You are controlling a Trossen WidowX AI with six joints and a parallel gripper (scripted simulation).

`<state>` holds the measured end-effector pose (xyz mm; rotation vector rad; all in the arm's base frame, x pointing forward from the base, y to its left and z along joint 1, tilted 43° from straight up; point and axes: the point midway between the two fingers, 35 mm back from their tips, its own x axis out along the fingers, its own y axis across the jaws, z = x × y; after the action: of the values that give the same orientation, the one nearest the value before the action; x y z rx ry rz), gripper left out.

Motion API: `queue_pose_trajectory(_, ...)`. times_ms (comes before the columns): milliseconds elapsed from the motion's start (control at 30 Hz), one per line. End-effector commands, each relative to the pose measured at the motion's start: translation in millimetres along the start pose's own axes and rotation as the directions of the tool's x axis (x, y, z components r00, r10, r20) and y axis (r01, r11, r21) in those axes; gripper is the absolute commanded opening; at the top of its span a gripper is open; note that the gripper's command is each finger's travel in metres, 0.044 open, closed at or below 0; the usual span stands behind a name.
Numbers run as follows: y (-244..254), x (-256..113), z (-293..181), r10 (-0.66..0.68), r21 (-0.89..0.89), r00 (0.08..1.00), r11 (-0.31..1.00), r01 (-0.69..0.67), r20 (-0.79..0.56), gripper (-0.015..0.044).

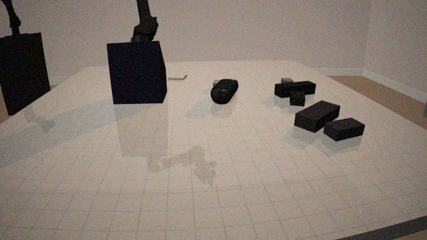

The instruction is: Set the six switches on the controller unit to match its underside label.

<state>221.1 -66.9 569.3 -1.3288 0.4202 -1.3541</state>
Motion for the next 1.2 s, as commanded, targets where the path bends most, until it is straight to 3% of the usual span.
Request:
queue_pose_trajectory(0,0.0,0.0,0.0,0.0,0.0,1.0,1.0,0.0,0.0,0.0374)
queue_pose_trajectory(133,1.5,0.1,7.9,-0.014,0.007,1.0,1.0,0.014,0.018,0.0269)
queue_pose_trajectory(300,21.9,-2.3,68.0,-0.081,0.074,0.981,0.995,0.068,0.175,0.0137)
queue_pose_trajectory(467,61.8,-6.5,118.5,-0.09,0.173,0.941,0.984,0.034,0.327,0.0006)
queue_pose_trajectory(733,137.3,-25.8,191.8,0.035,0.232,0.813,0.95,-0.207,0.581,0.0)
queue_pose_trajectory(1000,221.3,-52.3,218.9,0.248,0.142,0.683,0.876,-0.461,0.687,0.0)
queue_pose_trajectory(1167,279.0,-74.0,234.3,0.397,0.103,0.548,0.735,-0.671,0.736,0.0)
